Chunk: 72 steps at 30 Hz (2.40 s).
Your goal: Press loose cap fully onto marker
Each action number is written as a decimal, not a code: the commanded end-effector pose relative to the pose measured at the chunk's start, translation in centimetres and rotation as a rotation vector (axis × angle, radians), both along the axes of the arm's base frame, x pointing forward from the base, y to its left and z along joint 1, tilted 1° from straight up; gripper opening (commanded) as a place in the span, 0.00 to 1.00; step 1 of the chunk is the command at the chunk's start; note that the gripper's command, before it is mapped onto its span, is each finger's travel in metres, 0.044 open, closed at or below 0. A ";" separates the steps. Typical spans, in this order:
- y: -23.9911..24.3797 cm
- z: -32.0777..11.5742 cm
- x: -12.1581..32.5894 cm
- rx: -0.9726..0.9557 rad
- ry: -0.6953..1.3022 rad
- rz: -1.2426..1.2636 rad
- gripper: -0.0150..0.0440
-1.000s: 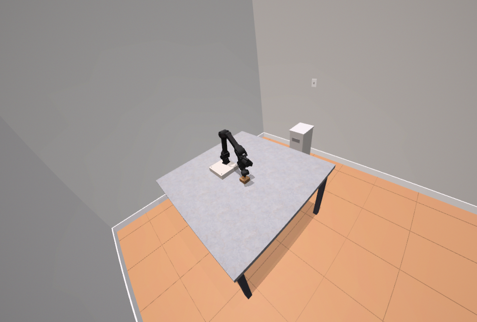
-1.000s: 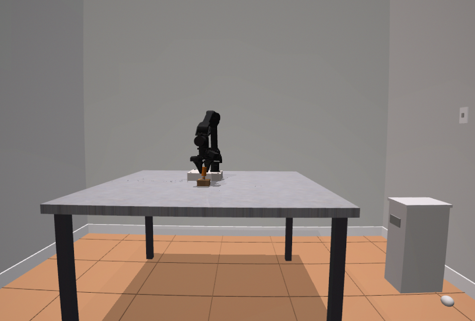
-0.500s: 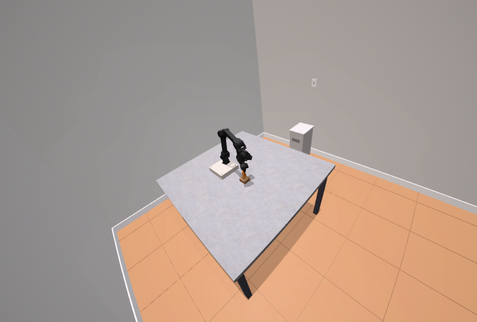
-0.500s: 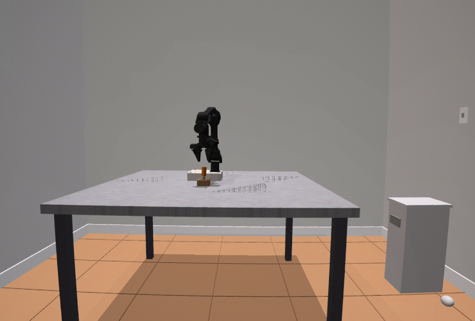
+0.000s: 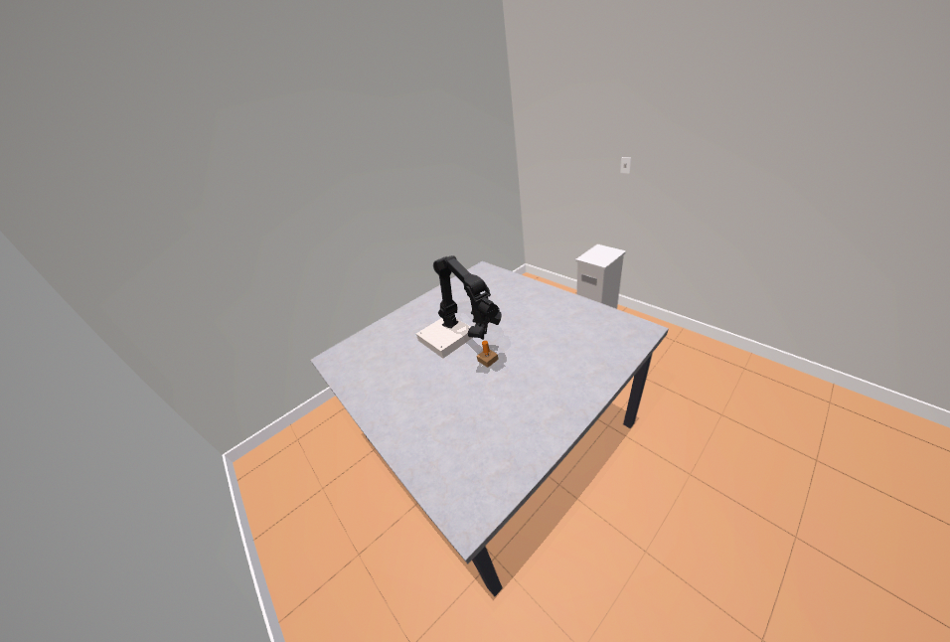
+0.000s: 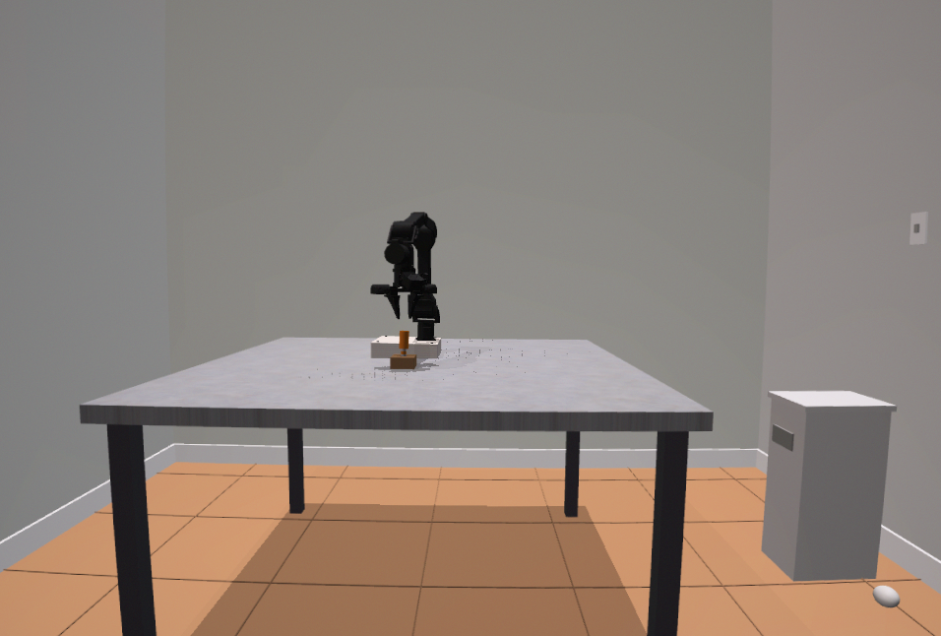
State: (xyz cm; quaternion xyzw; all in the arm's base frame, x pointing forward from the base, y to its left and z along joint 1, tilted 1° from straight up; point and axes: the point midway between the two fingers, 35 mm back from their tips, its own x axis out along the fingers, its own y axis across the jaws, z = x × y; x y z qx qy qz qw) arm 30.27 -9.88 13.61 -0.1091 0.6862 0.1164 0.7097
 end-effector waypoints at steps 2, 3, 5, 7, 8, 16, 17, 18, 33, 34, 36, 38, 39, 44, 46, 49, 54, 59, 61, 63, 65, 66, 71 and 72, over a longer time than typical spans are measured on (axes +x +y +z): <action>0.1 -0.5 -0.2 0.012 0.010 -0.511 0.29; 0.1 -0.5 -0.2 0.012 0.010 -0.511 0.25; 0.1 -0.5 -0.2 0.012 0.010 -0.511 0.25; 0.1 -0.5 -0.2 0.012 0.010 -0.511 0.25; 0.1 -0.5 -0.2 0.012 0.010 -0.511 0.25; 0.1 -0.5 -0.2 0.012 0.010 -0.511 0.25; 0.1 -0.5 -0.2 0.012 0.010 -0.511 0.25; 0.1 -0.6 -0.2 0.012 0.010 -0.511 0.25; 0.1 -2.7 -0.1 0.012 0.010 -0.512 0.25; 0.1 -2.8 -0.1 0.012 0.010 -0.512 0.25; 0.1 -3.1 -0.1 0.012 0.010 -0.512 0.25; 0.1 -3.4 -0.1 0.012 0.010 -0.512 0.25; 0.1 -3.5 -0.1 0.012 0.010 -0.512 0.25; 0.1 -4.3 -0.1 0.012 0.010 -0.512 0.25; 0.1 -4.5 -0.1 0.012 0.010 -0.512 0.25; 0.1 -4.6 0.0 0.012 0.010 -0.512 0.25; 0.0 -4.0 0.2 0.013 -0.005 -0.507 0.25; 0.0 -4.0 0.2 0.013 -0.005 -0.507 0.25; 0.0 -3.2 0.3 0.013 -0.005 -0.507 0.25; -0.1 -0.8 0.5 0.013 -0.004 -0.507 0.25; -0.2 1.7 0.4 0.013 -0.003 -0.507 0.25; -0.1 3.0 0.3 0.013 -0.003 -0.507 0.25; -0.1 4.9 -0.1 0.013 -0.002 -0.507 0.25; -0.1 4.9 -0.1 0.013 -0.002 -0.507 0.25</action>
